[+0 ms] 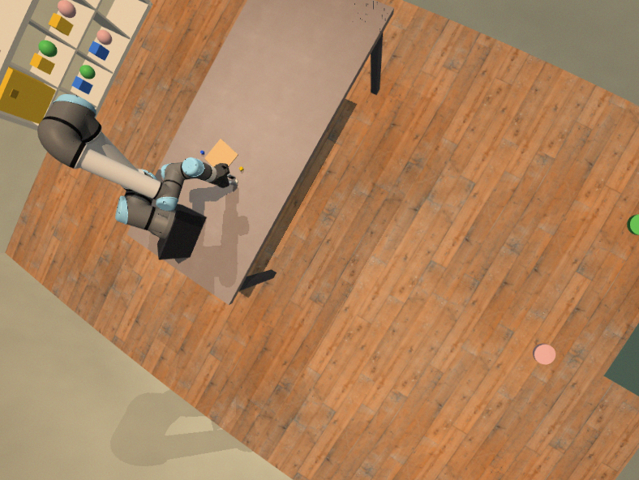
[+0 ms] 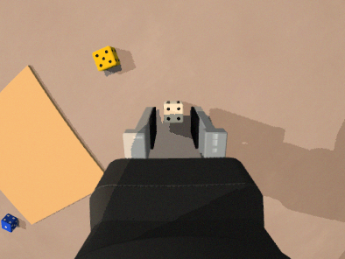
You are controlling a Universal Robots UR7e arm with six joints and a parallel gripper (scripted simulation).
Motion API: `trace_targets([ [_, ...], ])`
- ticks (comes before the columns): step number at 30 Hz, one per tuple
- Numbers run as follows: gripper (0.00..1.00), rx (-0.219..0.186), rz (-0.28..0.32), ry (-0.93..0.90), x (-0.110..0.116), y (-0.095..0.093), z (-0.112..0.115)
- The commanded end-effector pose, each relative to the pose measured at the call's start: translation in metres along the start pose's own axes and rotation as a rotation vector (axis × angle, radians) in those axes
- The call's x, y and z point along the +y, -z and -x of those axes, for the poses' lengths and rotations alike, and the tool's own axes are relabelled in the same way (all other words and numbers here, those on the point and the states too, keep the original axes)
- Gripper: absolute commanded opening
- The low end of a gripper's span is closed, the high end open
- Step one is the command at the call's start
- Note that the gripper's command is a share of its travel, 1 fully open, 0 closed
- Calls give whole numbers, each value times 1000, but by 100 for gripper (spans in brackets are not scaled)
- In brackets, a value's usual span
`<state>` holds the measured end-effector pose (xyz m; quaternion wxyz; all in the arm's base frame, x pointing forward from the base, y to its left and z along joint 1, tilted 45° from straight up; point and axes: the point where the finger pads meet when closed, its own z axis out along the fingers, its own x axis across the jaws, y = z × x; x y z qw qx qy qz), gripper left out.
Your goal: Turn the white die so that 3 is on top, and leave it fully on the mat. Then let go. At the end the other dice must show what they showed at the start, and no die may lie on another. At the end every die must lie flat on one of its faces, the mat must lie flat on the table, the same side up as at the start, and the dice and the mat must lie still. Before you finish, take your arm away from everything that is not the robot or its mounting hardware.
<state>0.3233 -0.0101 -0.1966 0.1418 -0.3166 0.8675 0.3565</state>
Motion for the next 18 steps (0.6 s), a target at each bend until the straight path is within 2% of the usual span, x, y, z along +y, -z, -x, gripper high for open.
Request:
trace_targets([
  [1, 64, 0, -1, 0, 0, -4, 0],
  [18, 64, 0, -1, 0, 0, -16, 0],
])
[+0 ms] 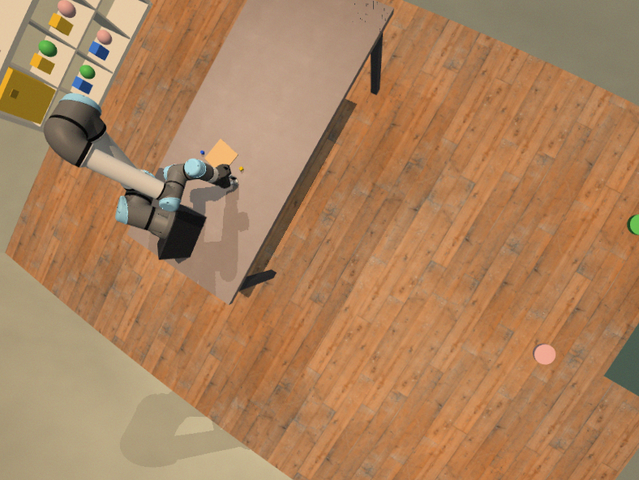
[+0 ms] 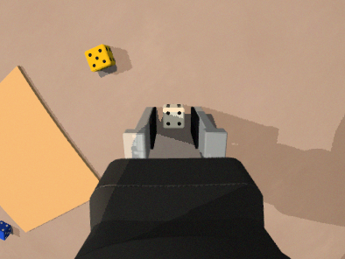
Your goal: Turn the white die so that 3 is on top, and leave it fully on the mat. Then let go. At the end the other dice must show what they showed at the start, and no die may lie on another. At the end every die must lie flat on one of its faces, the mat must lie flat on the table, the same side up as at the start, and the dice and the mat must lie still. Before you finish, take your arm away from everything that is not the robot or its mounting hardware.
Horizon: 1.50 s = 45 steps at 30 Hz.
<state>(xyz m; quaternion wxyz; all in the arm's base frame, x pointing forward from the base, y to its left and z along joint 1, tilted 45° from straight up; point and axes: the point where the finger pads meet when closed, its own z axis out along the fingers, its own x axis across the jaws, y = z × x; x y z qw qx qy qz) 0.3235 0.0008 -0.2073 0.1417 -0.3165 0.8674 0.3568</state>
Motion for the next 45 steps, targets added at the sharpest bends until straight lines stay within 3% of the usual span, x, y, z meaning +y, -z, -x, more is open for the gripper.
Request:
trace_targets([
  [1, 64, 0, -2, 0, -1, 0, 0],
  [35, 64, 0, -2, 0, -1, 0, 0],
  [36, 34, 0, -2, 0, -1, 0, 0],
  [45, 34, 0, -2, 0, -1, 0, 0],
])
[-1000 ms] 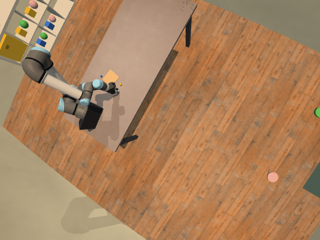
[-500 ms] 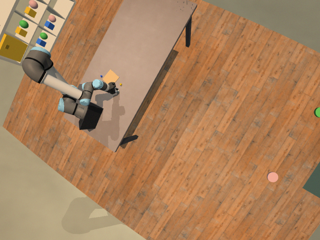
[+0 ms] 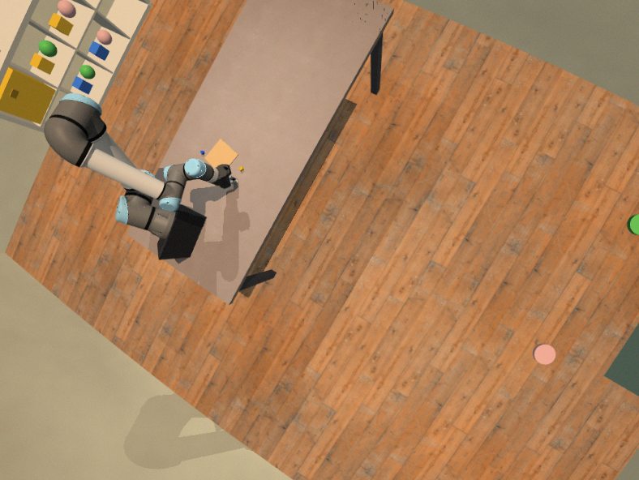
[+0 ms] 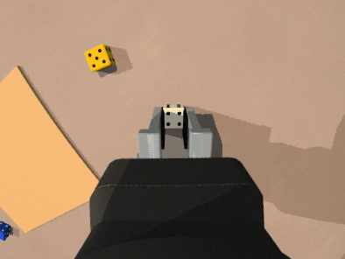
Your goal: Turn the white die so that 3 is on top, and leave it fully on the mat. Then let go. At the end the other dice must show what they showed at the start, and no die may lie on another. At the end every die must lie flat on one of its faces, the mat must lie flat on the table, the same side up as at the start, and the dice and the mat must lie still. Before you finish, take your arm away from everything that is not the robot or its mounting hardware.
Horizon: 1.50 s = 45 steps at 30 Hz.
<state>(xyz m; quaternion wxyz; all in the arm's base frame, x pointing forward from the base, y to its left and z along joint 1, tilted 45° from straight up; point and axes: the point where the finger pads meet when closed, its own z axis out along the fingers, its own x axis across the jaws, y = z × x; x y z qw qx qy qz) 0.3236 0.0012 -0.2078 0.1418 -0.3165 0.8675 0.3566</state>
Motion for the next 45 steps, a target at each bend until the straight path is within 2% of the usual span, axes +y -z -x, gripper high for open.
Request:
trace_targets([
  [1, 34, 0, -1, 0, 0, 0, 0],
  [29, 34, 0, -1, 0, 0, 2, 0],
  [36, 34, 0, -1, 0, 0, 13, 0],
  [45, 34, 0, -1, 0, 0, 55, 0],
])
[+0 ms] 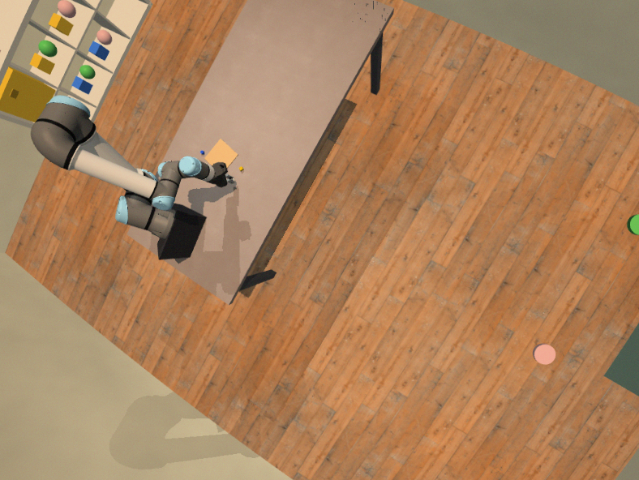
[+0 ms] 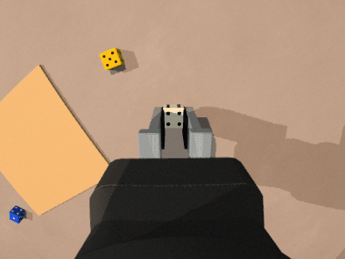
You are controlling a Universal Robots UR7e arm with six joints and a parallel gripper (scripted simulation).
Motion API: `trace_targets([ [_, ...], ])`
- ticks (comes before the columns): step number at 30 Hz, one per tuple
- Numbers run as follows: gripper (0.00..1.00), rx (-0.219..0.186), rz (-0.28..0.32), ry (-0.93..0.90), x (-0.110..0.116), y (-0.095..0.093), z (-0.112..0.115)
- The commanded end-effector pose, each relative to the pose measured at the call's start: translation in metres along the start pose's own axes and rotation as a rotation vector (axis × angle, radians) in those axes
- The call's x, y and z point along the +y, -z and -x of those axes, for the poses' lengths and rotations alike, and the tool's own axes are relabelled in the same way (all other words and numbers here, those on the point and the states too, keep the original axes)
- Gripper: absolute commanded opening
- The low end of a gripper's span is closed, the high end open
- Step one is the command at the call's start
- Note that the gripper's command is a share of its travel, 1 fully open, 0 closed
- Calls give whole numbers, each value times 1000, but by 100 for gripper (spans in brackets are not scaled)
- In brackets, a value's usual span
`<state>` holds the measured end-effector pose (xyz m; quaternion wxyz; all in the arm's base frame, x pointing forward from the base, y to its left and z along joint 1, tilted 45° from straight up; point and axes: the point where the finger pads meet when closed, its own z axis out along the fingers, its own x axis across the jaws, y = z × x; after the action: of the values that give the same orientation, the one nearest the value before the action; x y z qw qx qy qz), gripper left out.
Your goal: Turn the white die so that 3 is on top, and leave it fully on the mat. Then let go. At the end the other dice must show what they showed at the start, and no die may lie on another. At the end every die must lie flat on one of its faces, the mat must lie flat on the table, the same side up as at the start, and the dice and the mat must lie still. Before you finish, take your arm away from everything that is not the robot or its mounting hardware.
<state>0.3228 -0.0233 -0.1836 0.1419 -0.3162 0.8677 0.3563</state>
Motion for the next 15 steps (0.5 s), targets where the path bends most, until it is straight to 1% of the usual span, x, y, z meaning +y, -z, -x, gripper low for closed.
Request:
trace_targets([
  [1, 34, 0, 0, 1, 0, 26, 0],
  [5, 34, 0, 0, 1, 0, 46, 0],
  [7, 34, 0, 0, 1, 0, 46, 0],
  [11, 34, 0, 0, 1, 0, 59, 0],
  [15, 34, 0, 0, 1, 0, 65, 0],
])
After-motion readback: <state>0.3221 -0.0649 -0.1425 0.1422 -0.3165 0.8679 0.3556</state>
